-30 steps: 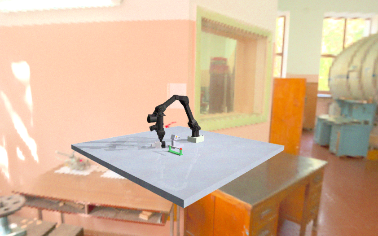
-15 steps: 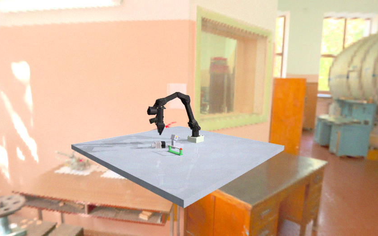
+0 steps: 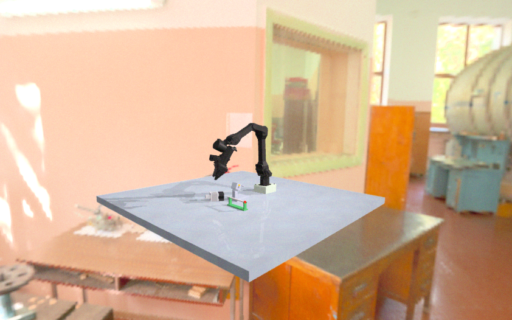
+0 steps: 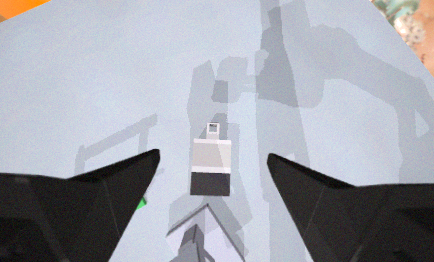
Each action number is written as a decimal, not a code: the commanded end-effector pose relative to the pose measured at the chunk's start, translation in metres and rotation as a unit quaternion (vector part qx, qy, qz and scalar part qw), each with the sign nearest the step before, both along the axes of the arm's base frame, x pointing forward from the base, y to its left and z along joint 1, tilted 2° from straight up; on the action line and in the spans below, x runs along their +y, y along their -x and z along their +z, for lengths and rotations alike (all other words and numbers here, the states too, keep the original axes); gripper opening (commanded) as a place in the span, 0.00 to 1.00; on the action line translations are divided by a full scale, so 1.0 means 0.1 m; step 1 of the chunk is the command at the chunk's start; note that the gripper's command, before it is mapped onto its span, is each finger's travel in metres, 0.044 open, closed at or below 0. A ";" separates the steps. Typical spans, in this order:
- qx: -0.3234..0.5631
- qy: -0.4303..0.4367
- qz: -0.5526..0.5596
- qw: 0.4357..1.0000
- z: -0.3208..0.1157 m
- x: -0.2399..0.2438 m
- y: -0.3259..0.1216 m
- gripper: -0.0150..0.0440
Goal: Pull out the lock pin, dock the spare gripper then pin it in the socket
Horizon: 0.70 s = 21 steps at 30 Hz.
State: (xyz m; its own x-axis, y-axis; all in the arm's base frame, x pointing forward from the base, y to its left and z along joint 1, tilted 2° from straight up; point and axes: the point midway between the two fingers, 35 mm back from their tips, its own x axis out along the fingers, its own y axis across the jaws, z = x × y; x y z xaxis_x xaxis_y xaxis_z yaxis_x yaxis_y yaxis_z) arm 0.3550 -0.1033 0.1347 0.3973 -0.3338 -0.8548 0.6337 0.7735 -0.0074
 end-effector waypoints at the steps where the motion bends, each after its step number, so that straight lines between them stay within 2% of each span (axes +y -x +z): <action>1: -0.015 0.012 -0.005 1.000 0.01 -0.01 0.01 1.00; 5: -0.015 0.012 -0.005 1.000 -0.06 -0.01 0.00 1.00; 15: -0.015 0.012 -0.005 1.000 -0.65 -0.02 -0.03 1.00; 21: -0.015 0.012 -0.005 1.000 -0.72 -0.02 -0.04 1.00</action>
